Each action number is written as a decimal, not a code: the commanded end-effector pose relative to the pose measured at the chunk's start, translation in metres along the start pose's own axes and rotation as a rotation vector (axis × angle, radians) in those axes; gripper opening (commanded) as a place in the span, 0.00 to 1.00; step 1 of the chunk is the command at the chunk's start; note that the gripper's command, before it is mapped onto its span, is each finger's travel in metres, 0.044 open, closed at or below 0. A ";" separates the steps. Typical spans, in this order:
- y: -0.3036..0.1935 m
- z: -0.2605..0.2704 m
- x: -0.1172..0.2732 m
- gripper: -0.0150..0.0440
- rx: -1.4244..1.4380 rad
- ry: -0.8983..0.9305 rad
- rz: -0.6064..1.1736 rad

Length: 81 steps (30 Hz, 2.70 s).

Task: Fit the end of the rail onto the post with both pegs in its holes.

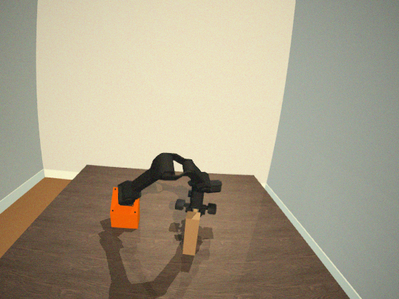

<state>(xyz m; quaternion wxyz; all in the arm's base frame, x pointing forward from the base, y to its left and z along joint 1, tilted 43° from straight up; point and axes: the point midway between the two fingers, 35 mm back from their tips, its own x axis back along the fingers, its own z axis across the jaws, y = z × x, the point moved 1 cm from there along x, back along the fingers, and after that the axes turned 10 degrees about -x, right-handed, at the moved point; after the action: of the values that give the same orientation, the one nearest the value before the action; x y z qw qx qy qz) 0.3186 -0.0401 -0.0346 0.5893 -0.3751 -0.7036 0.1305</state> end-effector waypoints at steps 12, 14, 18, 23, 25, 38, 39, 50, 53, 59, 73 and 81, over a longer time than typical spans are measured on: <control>0.000 0.000 0.007 0.25 0.001 -0.002 0.003; 0.000 -0.001 0.008 0.25 0.001 -0.002 0.003; 0.000 -0.001 0.010 0.25 0.001 -0.002 0.003; 0.001 -0.002 0.012 0.25 0.001 -0.002 0.003; 0.001 -0.002 0.013 0.25 0.001 -0.002 0.003; 0.001 -0.003 0.020 0.25 0.001 -0.002 0.003; 0.001 -0.003 0.020 0.25 0.001 -0.002 0.003; 0.001 -0.003 0.026 0.25 0.001 -0.002 0.003; 0.001 -0.003 0.027 0.25 0.001 -0.002 0.003; 0.001 -0.003 0.030 0.25 0.001 -0.002 0.002; 0.001 -0.003 0.037 0.25 0.001 -0.002 0.002; 0.001 -0.003 0.041 0.25 0.001 -0.002 0.002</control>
<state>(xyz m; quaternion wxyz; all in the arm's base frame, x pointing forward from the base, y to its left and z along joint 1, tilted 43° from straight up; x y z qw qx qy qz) 0.3184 -0.0195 -0.0066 0.5893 -0.3833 -0.6978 0.1377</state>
